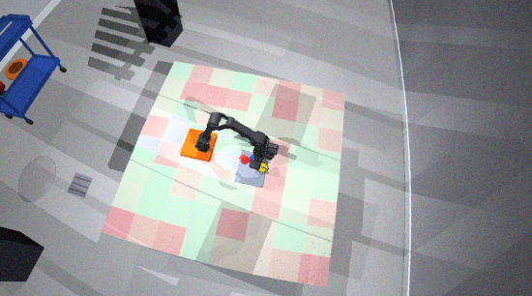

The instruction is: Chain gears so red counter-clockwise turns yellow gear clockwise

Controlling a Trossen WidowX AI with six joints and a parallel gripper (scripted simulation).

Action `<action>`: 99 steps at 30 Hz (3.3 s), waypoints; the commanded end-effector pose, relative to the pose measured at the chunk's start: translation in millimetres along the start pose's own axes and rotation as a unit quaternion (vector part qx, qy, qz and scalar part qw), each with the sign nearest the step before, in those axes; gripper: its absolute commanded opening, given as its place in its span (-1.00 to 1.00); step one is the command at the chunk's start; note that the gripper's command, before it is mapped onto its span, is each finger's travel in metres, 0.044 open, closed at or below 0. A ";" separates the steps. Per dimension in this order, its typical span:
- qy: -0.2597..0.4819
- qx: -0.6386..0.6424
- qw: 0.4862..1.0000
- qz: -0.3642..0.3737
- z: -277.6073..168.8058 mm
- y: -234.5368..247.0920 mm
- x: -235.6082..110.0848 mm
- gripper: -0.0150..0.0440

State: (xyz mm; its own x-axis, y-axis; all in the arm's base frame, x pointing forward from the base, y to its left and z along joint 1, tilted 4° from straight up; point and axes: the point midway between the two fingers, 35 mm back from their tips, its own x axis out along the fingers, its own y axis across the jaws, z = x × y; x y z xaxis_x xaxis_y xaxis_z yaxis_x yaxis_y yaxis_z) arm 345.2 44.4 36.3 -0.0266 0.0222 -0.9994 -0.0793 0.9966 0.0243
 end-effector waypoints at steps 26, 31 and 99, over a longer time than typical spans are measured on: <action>0.000 0.215 0.977 -0.001 -0.1 -0.4 2.9 -0.05; 0.000 0.177 0.984 -0.001 0.1 -0.2 -2.1 -0.02; 0.001 0.116 0.993 -0.001 -9.3 24.2 -92.0 1.00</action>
State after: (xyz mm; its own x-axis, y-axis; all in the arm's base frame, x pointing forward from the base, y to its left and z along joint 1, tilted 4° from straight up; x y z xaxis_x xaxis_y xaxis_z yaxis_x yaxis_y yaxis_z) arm 340.7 45.6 123.0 -0.0374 0.0180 -0.9991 0.1742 0.9846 0.0112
